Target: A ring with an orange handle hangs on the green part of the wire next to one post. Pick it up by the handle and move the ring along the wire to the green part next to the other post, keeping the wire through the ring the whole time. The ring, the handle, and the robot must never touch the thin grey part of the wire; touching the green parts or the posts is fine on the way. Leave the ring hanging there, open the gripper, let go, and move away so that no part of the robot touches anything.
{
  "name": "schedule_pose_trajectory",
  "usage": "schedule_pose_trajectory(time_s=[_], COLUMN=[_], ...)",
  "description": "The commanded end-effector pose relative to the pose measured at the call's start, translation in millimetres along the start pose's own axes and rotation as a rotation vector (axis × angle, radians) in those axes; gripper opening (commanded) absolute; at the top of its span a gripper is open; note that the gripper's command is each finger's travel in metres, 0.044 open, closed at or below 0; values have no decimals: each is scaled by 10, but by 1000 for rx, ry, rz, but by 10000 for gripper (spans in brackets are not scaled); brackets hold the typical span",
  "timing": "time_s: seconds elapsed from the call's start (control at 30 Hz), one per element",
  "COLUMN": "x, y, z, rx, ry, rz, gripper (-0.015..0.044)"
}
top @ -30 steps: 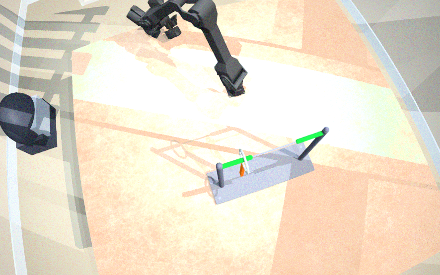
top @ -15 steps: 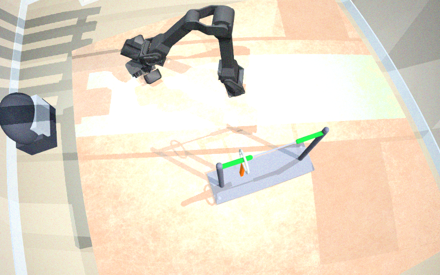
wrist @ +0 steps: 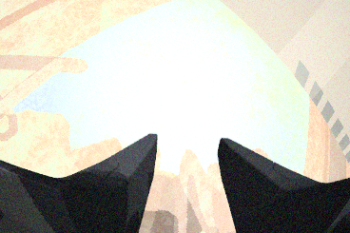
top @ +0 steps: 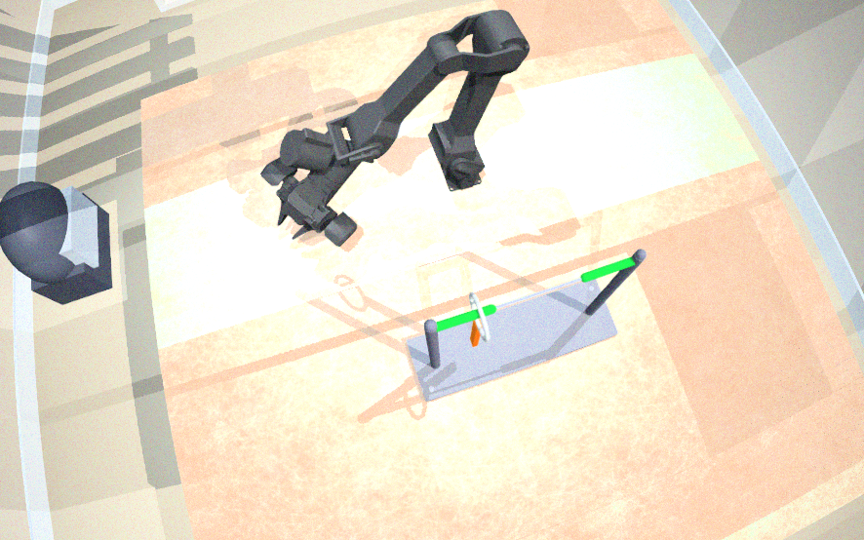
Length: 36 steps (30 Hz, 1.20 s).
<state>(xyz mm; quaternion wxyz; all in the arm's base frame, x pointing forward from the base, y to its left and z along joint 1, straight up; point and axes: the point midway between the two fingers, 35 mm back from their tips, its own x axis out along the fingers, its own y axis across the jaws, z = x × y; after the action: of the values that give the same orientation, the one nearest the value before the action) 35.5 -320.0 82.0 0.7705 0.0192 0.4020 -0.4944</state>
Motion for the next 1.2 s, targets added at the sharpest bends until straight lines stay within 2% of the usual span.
schedule_pose_trajectory(time_s=[0.0,0.27,0.53,0.77,1.17], x=[-115,-563,-1314,-1339,-1559], y=[514,1637,2464,2491,2747], z=[194,428,238,258,763], rx=[-21,-75,-156,-160,-146], ry=[-143,-457,-666,-672,-733], rz=[163,595,1058,1068,1065], gripper=[160,160,160,160,160])
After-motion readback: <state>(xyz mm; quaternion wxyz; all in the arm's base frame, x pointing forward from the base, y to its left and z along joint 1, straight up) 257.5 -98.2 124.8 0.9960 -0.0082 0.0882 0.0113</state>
